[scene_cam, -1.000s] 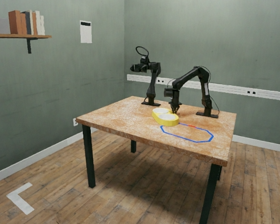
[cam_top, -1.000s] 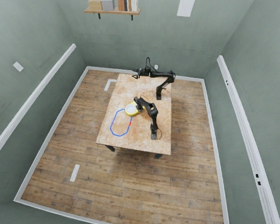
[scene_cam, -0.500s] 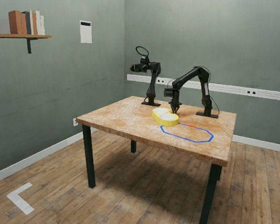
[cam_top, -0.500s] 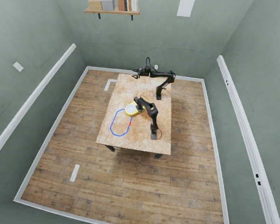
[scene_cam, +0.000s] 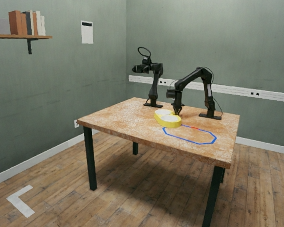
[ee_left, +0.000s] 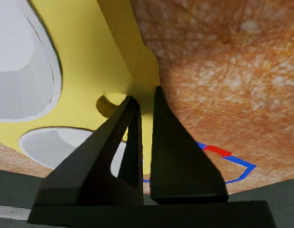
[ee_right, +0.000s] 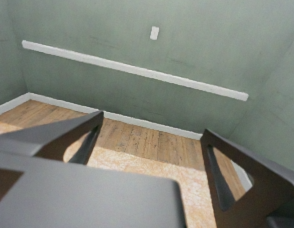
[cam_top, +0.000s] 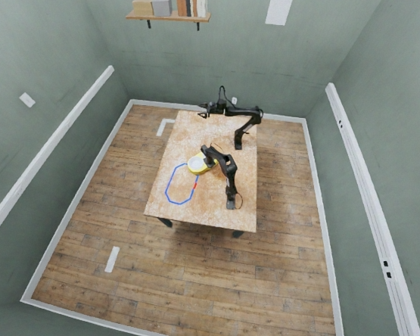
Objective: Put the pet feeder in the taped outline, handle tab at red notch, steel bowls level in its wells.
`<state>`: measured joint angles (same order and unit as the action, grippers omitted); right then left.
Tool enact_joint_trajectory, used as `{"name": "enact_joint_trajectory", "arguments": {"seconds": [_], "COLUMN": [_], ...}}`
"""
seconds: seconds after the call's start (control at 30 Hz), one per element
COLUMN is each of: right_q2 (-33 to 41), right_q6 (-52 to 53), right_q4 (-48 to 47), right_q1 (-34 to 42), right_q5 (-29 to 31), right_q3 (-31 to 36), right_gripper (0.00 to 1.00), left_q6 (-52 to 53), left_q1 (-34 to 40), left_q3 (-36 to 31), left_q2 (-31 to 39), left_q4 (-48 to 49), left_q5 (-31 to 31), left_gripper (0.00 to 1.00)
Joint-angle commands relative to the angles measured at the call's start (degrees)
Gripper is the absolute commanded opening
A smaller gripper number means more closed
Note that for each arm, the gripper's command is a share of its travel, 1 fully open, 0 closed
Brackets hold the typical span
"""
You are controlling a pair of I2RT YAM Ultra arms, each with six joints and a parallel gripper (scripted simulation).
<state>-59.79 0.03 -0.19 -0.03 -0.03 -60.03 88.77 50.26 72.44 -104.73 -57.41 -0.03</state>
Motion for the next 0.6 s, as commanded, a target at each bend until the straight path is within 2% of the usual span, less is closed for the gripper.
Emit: {"name": "enact_joint_trajectory", "arguments": {"seconds": [0.0,0.03,0.07,0.57], "right_q2": [-0.1,-0.1,-0.1,-0.1], "right_q6": [-0.4,-0.4,-0.4,-0.4], "right_q4": [-0.9,-0.9,-0.9,-0.9], "right_q1": [0.6,0.6,0.6,0.6], "right_q5": [0.3,0.3,0.3,0.3], "right_q3": [-1.9,-1.9,-1.9,-1.9], "right_gripper": [1.00,1.00,1.00,1.00], "left_q6": [0.3,0.3,-0.6,-2.2], "left_q1": [-0.6,-0.6,-1.5,-8.4], "left_q3": [0.6,0.6,-2.3,-3.8], "left_q2": [0.8,0.8,2.3,3.6], "left_q4": [-0.9,-0.9,0.1,-0.5], "left_q5": [-0.9,-0.9,-0.9,-0.1], "left_gripper": [0.16,0.16,0.16,0.16]}}
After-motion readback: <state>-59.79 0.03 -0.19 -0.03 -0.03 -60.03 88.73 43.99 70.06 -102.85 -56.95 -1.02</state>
